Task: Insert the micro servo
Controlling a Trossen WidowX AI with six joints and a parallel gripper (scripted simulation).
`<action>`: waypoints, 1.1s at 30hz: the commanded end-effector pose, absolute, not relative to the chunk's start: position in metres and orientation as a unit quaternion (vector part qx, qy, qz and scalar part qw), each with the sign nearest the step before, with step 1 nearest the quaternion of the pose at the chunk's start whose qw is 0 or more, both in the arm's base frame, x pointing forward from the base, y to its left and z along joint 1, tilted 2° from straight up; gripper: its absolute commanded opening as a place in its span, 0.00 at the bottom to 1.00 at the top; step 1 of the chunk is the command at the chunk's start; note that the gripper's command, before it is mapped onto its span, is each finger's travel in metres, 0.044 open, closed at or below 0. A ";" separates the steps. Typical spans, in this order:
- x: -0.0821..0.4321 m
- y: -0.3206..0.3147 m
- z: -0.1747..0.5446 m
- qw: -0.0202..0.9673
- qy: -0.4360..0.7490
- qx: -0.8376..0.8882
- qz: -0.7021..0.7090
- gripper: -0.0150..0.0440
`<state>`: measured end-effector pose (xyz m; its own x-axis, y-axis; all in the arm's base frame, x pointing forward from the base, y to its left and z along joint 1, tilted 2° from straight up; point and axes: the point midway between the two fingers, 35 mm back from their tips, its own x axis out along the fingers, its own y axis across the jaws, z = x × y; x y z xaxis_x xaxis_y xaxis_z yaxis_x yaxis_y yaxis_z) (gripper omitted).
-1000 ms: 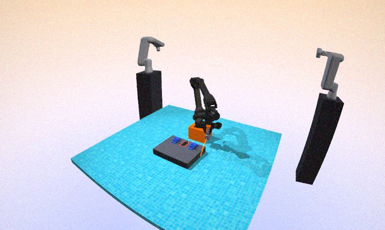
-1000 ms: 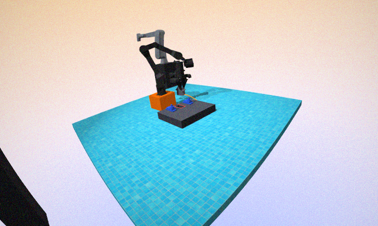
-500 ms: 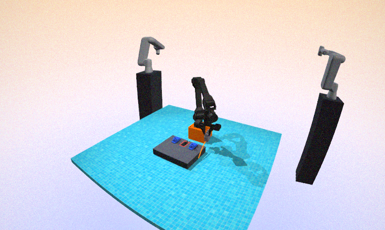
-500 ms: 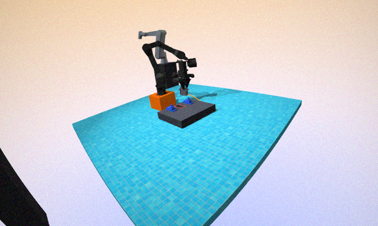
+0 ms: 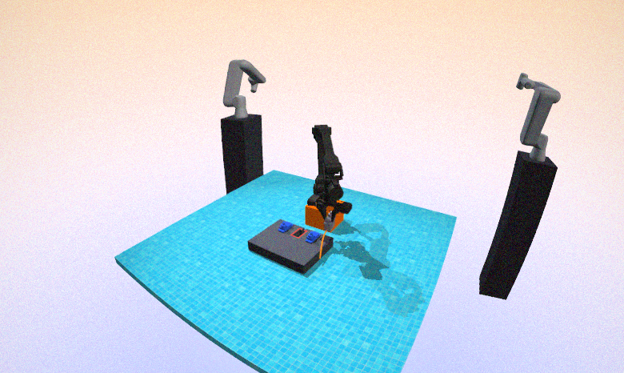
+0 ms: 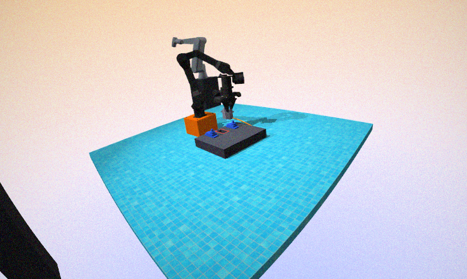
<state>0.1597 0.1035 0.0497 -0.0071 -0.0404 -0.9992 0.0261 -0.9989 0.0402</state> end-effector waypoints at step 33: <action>0.139 -0.012 0.053 0.060 -0.026 0.670 -0.740 0.25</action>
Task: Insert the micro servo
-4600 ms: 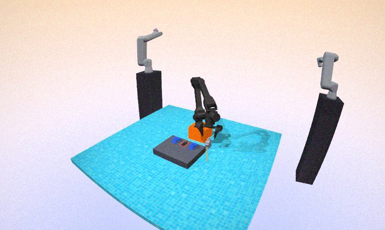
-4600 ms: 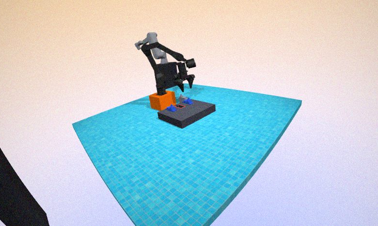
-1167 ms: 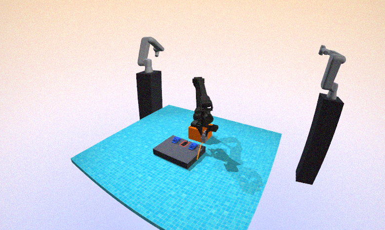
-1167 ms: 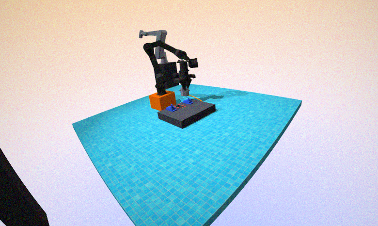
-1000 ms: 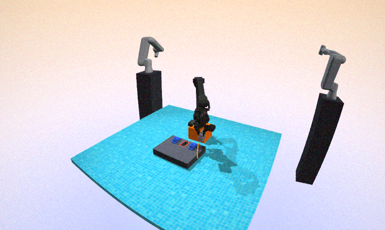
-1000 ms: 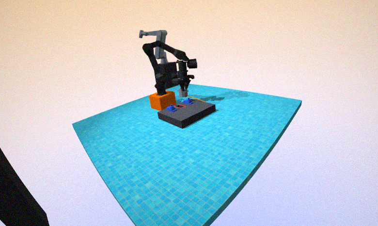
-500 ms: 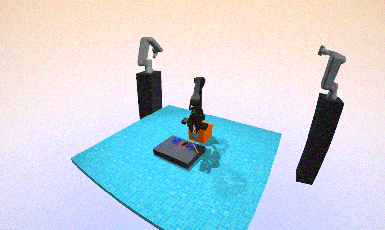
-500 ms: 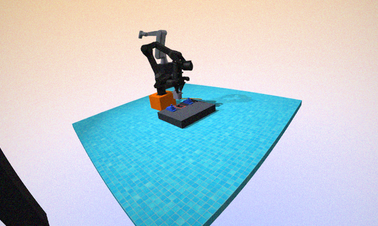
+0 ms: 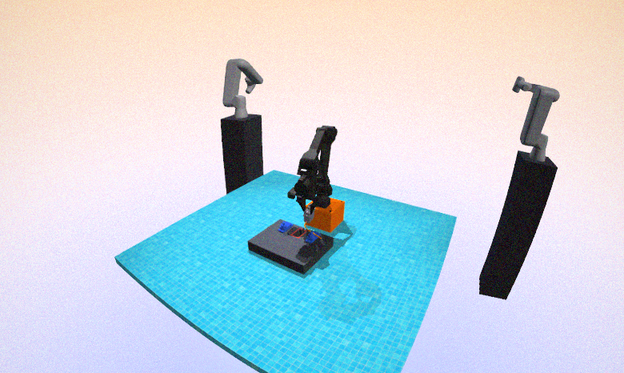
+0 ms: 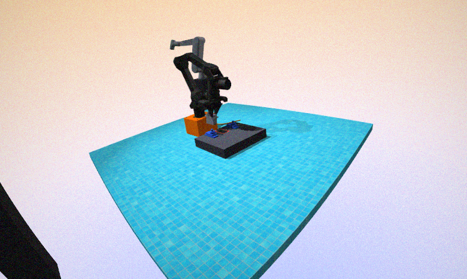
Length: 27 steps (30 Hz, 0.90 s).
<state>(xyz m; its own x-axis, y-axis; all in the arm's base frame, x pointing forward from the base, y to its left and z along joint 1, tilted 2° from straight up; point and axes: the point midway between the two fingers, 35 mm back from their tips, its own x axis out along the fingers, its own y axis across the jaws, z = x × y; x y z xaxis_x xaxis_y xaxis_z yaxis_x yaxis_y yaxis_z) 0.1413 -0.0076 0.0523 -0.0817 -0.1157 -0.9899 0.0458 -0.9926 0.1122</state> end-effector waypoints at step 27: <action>0.150 -0.016 0.056 -0.205 -0.284 0.662 -0.662 0.25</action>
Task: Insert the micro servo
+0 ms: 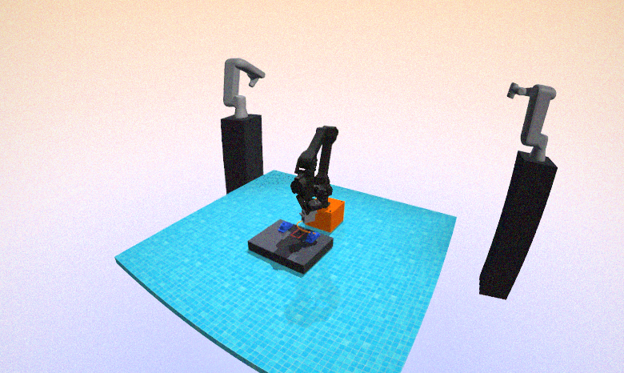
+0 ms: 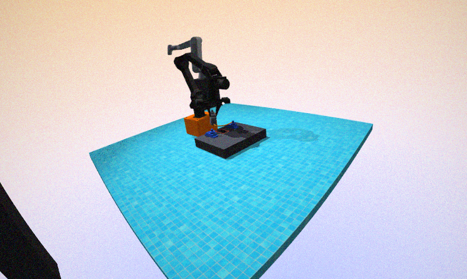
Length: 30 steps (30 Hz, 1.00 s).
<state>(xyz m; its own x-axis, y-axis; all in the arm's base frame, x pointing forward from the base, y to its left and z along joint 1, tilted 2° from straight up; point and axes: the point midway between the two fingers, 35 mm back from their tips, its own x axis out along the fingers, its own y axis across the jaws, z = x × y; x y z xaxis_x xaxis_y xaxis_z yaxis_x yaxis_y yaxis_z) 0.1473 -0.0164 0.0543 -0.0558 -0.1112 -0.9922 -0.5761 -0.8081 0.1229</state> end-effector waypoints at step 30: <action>0.159 -0.016 0.058 0.522 0.537 -0.499 0.436 0.25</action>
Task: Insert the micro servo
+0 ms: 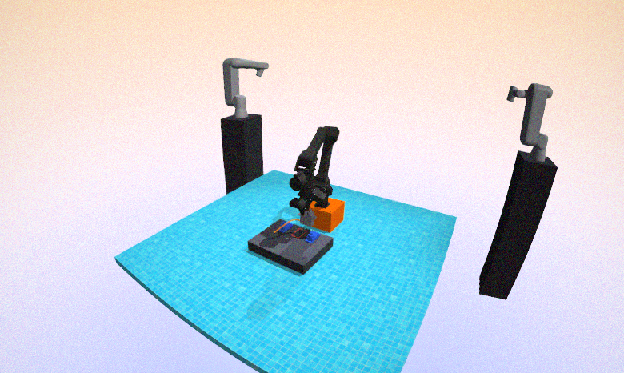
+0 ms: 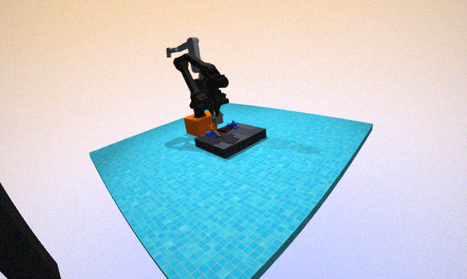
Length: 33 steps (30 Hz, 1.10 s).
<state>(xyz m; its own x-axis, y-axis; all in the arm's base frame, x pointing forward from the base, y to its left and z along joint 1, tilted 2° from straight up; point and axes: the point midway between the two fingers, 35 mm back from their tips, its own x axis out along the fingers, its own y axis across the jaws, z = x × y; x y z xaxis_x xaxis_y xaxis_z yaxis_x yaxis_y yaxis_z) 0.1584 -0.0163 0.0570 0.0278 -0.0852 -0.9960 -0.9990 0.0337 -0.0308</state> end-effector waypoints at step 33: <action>0.143 -0.016 0.055 0.702 0.694 -0.129 0.093 0.25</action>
